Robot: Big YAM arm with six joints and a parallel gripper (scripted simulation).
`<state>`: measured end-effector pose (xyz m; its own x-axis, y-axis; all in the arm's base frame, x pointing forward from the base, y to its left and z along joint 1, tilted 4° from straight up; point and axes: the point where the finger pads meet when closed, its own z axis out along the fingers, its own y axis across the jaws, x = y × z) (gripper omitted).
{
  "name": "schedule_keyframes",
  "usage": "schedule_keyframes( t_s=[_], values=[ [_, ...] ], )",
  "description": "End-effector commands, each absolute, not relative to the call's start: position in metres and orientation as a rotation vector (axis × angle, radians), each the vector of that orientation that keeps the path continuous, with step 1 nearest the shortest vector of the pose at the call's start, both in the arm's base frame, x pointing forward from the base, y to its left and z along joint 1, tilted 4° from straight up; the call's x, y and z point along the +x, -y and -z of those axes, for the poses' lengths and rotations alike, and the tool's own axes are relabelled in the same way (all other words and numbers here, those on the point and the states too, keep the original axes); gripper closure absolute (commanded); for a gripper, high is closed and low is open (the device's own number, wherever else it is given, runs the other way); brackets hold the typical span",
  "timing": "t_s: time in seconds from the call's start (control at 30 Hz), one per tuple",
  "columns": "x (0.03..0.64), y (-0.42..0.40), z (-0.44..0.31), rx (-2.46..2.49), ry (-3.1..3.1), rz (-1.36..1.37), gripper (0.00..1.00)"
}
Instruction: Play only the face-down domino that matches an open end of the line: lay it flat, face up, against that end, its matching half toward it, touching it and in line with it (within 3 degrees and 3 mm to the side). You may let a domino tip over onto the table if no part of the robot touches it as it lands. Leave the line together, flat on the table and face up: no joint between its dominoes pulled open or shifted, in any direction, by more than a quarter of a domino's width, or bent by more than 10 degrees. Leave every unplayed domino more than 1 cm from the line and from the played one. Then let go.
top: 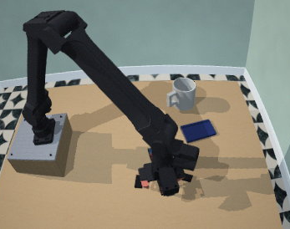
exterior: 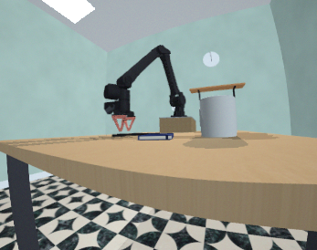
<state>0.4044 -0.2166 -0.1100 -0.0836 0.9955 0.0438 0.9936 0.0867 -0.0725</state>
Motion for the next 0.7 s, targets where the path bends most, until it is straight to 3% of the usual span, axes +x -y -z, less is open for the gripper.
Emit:
schedule_keyframes(
  t_s=[0.0, 0.67],
  values=[
    [0.41, 0.219, 0.104, -2.08, 2.265, -0.032, 0.06],
    [0.42, 0.225, 0.095, -2.098, 2.284, -0.027, 0.06]
  ],
)
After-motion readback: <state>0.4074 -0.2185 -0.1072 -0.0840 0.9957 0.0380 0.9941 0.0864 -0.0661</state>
